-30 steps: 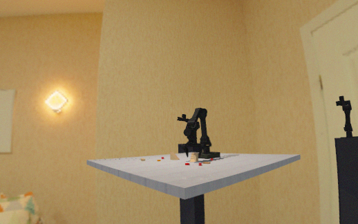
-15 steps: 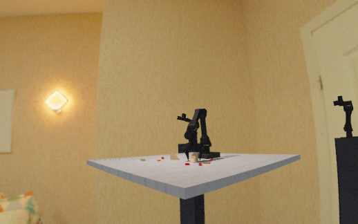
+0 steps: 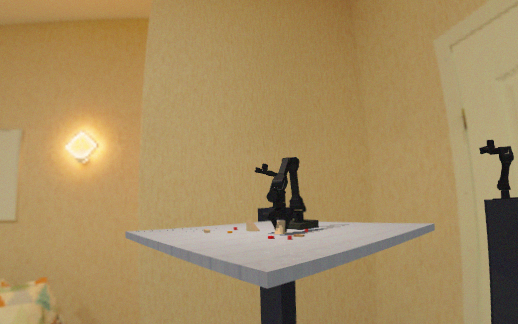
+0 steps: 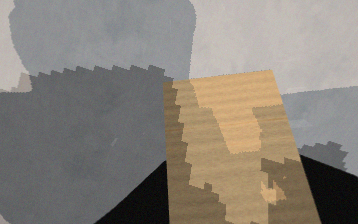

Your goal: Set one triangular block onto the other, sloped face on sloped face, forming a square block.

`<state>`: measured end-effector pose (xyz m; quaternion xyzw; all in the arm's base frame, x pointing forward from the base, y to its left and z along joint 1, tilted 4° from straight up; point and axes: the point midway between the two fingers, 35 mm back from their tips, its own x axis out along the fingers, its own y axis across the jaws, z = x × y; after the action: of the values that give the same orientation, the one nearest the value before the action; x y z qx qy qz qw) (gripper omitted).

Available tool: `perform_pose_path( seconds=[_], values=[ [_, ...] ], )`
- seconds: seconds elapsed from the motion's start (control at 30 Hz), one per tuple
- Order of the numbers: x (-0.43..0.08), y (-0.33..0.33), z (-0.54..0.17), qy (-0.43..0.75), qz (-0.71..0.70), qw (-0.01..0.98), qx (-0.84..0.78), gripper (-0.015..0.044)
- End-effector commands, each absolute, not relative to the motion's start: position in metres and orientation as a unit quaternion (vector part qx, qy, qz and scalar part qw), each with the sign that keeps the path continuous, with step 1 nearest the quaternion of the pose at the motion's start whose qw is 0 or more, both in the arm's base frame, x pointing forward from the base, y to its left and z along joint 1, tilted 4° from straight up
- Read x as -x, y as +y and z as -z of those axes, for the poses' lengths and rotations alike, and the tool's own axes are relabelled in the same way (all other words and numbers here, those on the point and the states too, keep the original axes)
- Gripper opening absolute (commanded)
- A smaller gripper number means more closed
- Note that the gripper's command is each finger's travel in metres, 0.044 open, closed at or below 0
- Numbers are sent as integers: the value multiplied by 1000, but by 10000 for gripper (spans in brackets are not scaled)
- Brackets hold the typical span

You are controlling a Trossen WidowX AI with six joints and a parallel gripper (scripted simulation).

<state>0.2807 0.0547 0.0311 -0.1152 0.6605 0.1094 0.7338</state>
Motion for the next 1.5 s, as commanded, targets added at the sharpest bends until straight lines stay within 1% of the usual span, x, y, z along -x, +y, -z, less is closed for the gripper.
perform_pose_path(
  seconds=[0.0,0.2,0.23,0.37,0.8,1.47],
  values=[
    [-281,55,-30,661,-109,733,114,170],
    [-280,55,-40,661,-109,734,114,12],
    [-280,55,-45,661,-109,734,115,0],
    [-278,55,-60,660,-109,734,115,0],
    [-278,55,-59,658,-128,730,136,0],
    [-278,55,-59,598,-301,666,329,0]
  ],
)
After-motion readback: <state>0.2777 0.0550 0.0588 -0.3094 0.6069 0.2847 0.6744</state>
